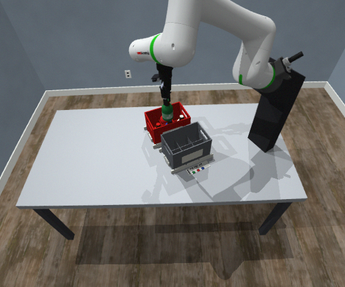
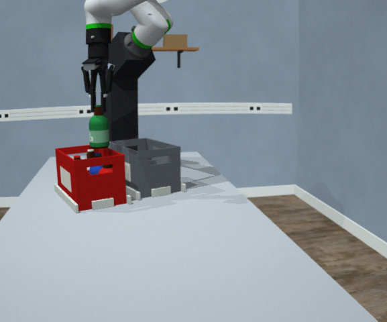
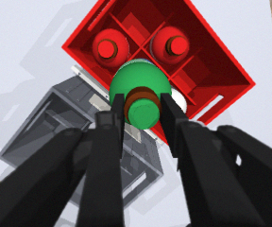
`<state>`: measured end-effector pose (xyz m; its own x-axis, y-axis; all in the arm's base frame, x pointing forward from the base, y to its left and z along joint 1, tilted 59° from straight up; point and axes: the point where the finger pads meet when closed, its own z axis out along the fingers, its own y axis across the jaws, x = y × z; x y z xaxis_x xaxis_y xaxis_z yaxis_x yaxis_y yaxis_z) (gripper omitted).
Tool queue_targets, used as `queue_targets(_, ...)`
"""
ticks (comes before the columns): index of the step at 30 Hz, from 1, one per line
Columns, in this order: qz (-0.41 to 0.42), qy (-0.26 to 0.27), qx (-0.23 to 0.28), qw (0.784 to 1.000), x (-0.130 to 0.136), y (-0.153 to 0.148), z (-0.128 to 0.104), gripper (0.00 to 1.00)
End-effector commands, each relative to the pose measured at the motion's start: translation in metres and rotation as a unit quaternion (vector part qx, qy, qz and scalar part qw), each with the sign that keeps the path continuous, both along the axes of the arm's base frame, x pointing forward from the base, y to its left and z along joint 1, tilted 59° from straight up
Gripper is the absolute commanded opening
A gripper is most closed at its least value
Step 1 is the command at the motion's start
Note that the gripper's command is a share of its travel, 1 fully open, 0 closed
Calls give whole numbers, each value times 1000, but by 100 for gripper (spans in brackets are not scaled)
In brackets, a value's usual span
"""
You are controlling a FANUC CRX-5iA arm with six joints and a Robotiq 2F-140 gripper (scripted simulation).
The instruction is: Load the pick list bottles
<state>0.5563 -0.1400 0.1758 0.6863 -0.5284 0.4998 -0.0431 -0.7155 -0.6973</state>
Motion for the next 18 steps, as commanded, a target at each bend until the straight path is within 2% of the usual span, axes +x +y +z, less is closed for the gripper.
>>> queue_targets(1, -1, 0, -1, 1000, -5, 3, -3, 10)
queue_targets(18, 0, 0, -1, 1000, -26, 21, -16, 10)
